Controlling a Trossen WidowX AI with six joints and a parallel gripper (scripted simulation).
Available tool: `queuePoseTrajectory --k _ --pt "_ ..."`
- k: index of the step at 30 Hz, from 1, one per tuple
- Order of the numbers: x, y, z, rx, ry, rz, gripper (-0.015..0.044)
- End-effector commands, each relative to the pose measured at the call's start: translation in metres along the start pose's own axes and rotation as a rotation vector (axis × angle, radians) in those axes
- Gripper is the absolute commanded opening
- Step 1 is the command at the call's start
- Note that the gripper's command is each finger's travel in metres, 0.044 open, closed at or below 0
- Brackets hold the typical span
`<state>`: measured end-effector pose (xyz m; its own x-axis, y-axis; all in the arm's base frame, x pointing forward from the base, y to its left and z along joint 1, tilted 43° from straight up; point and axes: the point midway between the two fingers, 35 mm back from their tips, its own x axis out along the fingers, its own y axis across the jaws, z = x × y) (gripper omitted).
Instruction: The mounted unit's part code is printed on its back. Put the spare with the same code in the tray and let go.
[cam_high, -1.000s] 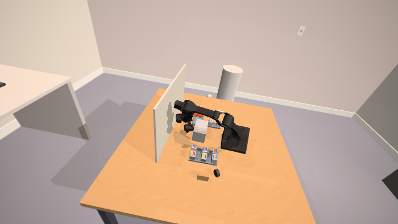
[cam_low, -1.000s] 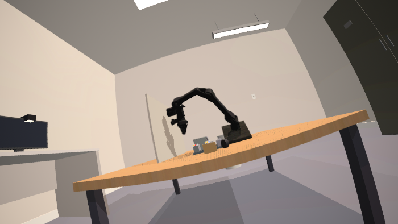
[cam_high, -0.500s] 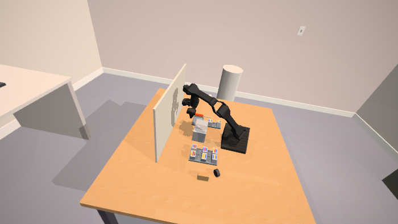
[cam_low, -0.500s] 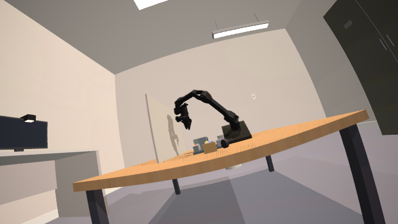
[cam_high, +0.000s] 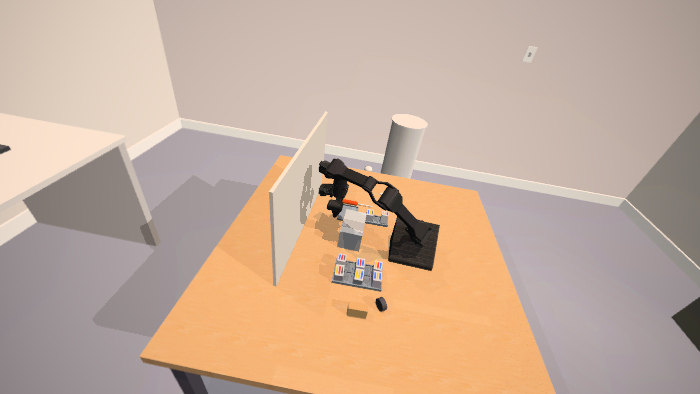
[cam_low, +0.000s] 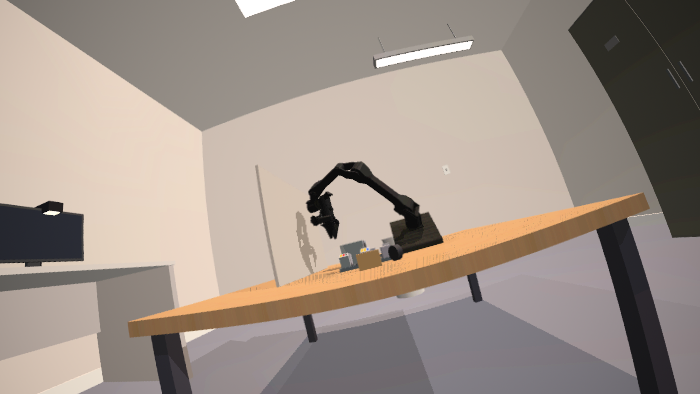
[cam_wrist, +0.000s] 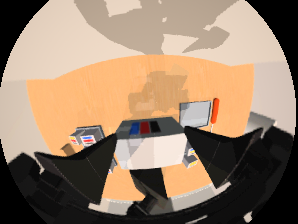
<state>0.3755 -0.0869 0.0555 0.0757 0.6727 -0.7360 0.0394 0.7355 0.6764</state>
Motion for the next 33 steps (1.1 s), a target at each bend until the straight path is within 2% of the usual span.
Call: queuePoseTrajectory --k 1,6,11,22,33 --pt "0.001 0.000 -0.001 0.004 -0.003 0.004 0.0440" --pt "0.000 0.011 -0.002 -0.081 -0.003 0.001 0.0440" --pt "0.000 0.090 -0.019 -0.709 0.000 -0.011 0.0440" --pt "0.005 0.181 -0.069 -1.559 -0.005 -0.003 0.0440" --pt "0.005 0.182 -0.070 -1.576 -0.005 -0.003 0.0440"
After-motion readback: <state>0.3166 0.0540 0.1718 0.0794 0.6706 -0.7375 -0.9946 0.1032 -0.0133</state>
